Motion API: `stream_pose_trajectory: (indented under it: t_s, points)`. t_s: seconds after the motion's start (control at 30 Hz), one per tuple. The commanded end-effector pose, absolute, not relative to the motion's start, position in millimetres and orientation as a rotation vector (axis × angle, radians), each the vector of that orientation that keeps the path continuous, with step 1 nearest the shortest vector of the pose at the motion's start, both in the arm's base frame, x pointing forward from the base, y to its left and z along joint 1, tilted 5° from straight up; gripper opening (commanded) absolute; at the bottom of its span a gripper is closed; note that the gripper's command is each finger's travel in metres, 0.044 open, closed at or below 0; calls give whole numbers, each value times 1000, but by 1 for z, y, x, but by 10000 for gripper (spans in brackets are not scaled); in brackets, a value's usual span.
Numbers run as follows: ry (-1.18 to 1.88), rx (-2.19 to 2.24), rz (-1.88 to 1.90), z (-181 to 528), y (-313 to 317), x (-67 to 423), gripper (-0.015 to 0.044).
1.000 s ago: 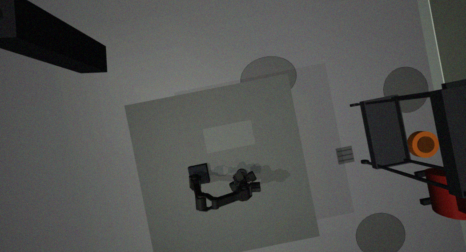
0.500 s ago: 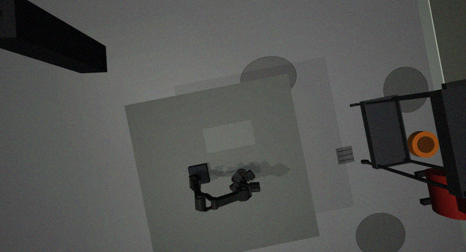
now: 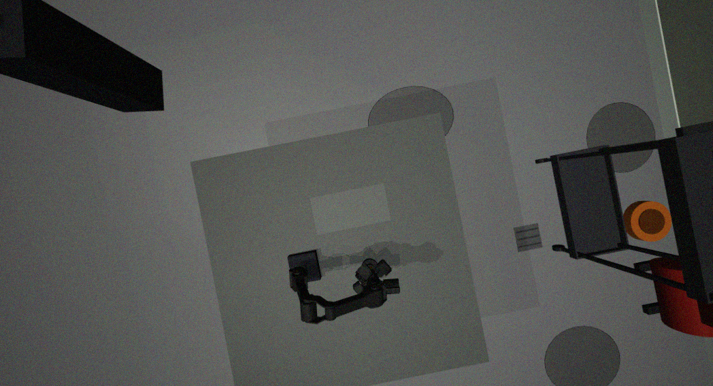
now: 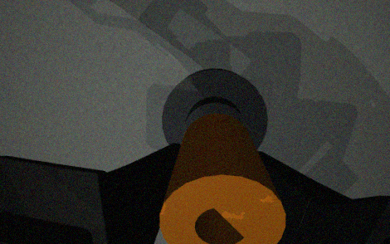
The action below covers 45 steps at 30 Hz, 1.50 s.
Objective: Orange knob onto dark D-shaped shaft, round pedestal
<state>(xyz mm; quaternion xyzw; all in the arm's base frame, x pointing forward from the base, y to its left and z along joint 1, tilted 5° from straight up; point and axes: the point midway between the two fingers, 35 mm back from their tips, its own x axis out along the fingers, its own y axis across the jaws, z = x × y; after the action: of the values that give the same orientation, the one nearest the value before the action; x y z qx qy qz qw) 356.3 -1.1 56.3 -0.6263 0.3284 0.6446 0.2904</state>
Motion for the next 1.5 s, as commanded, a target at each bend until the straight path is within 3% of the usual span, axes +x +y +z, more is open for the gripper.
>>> stream_pose_trajectory:
  t_s: [0.0,1.47]
  points:
    - [873,-1680,1716,55,-2,358,0]
    - [713,-1813,1862,57,-2,358,0]
